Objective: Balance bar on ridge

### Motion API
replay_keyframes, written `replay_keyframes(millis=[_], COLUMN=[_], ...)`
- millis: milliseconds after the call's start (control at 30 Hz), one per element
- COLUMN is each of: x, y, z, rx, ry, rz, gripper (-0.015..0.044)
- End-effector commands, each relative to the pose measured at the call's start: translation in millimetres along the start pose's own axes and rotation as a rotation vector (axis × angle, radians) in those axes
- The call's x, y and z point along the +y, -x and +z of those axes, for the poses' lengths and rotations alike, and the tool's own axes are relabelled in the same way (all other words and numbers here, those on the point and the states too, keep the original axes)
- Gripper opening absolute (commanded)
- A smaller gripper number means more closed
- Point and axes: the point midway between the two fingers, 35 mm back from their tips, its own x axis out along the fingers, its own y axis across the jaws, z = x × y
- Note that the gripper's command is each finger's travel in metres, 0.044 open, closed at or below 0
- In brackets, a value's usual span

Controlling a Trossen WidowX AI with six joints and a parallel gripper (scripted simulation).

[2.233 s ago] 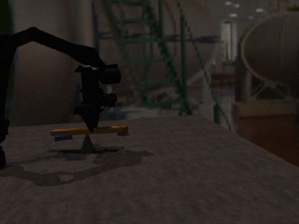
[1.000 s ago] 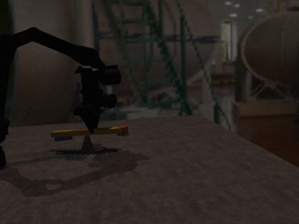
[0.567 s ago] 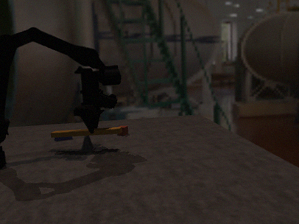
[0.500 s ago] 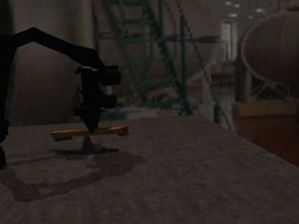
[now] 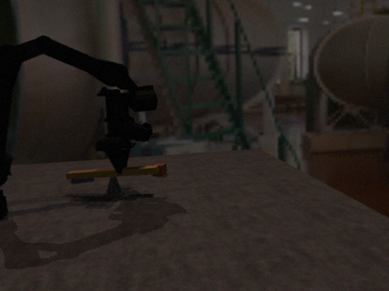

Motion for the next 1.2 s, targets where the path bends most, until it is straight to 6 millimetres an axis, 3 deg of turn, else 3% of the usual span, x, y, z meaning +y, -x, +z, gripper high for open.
replay_keyframes(millis=[0, 1167], x=[0.8, 0.5], y=[-0.4, -3.4], z=[-0.3, -0.6], rx=[0.002, 0.002], ry=[-0.002, -0.002], rz=[0.005, 0.005], gripper=[0.0, 0.0])
